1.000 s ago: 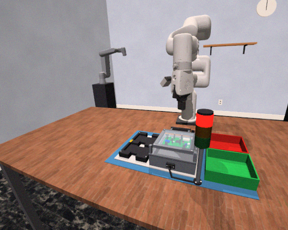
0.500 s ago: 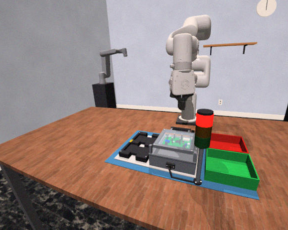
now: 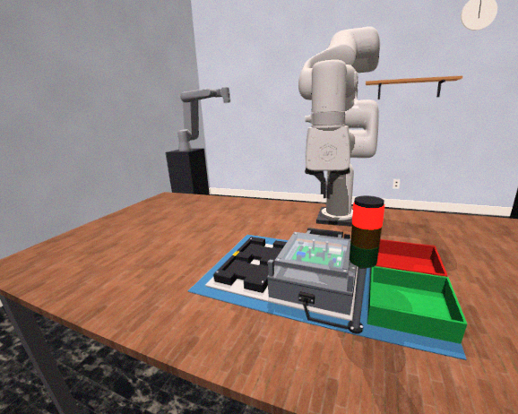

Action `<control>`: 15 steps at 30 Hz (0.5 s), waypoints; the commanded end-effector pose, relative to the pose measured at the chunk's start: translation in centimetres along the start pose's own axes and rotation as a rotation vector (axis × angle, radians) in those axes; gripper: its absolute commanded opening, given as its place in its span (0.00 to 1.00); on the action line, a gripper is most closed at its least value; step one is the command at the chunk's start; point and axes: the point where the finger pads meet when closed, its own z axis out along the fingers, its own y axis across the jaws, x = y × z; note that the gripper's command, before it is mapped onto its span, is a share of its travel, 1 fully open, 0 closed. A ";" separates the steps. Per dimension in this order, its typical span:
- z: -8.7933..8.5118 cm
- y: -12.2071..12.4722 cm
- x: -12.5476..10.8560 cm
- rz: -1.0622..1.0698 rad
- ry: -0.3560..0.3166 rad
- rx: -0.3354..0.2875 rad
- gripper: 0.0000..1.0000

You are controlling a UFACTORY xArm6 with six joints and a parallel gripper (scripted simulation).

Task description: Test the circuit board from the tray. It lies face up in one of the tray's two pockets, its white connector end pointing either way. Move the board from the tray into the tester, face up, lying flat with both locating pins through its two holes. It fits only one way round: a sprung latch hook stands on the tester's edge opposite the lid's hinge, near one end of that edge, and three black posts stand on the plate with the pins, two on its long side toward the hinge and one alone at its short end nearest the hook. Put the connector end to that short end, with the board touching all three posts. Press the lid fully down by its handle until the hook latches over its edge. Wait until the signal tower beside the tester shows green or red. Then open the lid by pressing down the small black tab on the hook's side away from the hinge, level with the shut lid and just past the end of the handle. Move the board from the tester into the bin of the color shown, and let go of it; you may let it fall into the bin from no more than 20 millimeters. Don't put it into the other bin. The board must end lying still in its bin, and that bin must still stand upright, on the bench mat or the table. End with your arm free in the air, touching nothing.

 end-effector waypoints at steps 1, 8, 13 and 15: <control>-0.1 0.0 -0.1 0.103 -0.002 0.007 0.00; -0.1 0.0 -0.1 0.172 -0.003 0.007 0.00; -0.1 0.0 -0.1 0.179 -0.003 0.007 0.00; -0.1 0.0 -0.1 0.179 -0.003 0.007 0.00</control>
